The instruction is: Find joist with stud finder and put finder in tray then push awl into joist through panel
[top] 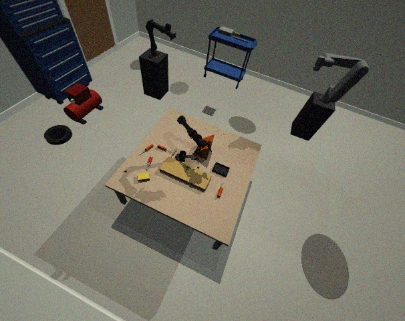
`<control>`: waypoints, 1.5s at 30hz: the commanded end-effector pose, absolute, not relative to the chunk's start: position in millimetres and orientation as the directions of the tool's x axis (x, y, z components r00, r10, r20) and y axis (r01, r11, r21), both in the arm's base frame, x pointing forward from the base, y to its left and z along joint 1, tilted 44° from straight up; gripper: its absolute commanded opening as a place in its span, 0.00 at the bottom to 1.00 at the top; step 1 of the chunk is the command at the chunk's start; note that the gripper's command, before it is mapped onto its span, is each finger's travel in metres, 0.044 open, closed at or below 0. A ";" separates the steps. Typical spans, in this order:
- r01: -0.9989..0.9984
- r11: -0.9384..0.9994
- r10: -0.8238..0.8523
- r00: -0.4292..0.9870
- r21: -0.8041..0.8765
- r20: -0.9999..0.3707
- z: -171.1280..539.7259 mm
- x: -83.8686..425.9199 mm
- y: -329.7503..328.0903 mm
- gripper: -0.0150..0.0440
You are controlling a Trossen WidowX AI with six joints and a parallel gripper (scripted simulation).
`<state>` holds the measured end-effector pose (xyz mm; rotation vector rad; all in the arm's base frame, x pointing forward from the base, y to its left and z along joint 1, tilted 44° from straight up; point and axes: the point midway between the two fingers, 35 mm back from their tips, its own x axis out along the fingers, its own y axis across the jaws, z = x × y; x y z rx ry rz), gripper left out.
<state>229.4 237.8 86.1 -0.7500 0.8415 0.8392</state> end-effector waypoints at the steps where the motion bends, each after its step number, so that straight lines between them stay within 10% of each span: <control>1: -0.751 0.575 0.177 0.501 -0.323 -0.847 94.8 253.8 166.5 1.00; 19: -0.287 0.670 -0.589 0.355 -0.685 -0.726 111.6 183.1 -103.3 1.00; 45: -0.284 0.671 -0.594 0.347 -0.685 -0.726 102.2 188.1 -109.9 1.00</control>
